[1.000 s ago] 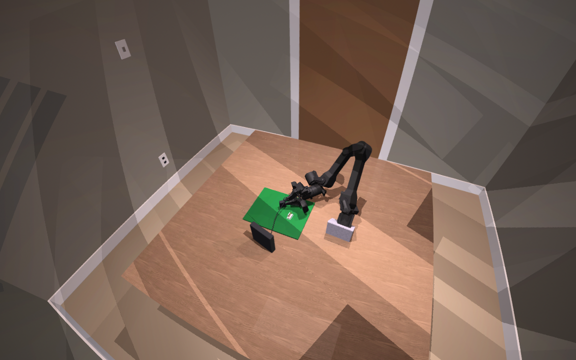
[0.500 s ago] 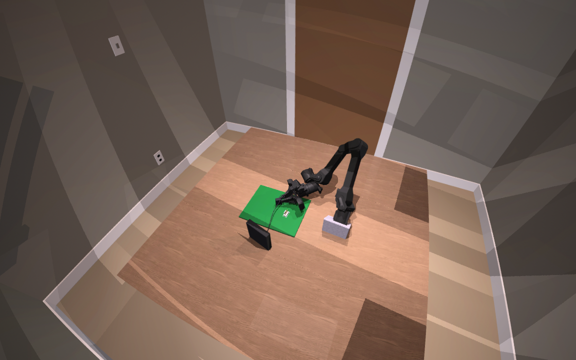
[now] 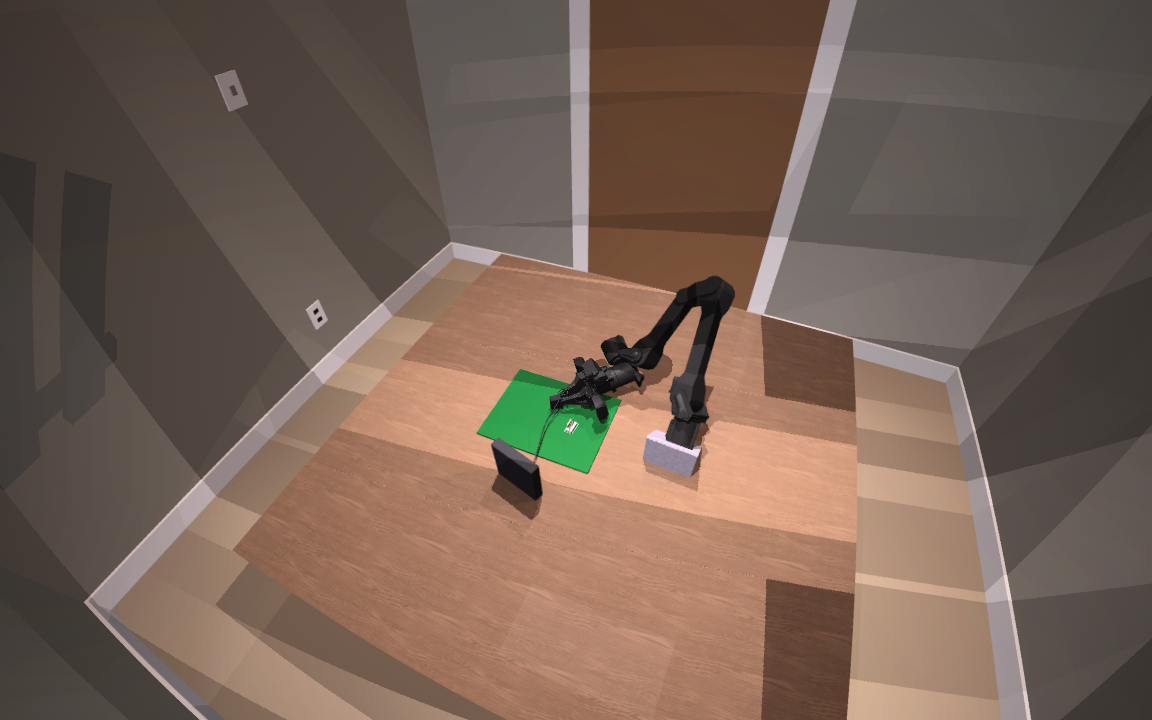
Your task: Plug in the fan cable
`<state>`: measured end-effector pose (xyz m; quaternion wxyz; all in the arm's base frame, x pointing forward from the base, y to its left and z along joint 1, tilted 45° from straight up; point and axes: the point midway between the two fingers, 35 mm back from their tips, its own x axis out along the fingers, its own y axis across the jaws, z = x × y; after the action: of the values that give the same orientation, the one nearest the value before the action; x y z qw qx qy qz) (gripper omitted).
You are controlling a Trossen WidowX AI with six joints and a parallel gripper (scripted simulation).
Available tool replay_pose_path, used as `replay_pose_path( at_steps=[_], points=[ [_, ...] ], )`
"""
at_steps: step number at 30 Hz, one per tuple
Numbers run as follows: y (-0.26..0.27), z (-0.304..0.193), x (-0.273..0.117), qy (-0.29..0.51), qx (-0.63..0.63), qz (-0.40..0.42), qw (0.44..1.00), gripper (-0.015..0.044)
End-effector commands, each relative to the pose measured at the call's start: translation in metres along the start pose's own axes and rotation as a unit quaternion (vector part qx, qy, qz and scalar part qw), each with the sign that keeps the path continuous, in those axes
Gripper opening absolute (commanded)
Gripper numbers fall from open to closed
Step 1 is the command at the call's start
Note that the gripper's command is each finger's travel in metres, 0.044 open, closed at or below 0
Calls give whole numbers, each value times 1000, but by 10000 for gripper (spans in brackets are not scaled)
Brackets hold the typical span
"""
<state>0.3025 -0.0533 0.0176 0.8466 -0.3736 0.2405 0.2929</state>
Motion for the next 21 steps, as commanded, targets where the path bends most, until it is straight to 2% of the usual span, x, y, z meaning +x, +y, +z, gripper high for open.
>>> replay_pose_path(
  at_steps=[1, 21],
  points=[
    [0, 0, 0, 0, 0, 0, 1000, 131],
    [0, 0, 0, 0, 0, 0, 1000, 140]
  ],
)
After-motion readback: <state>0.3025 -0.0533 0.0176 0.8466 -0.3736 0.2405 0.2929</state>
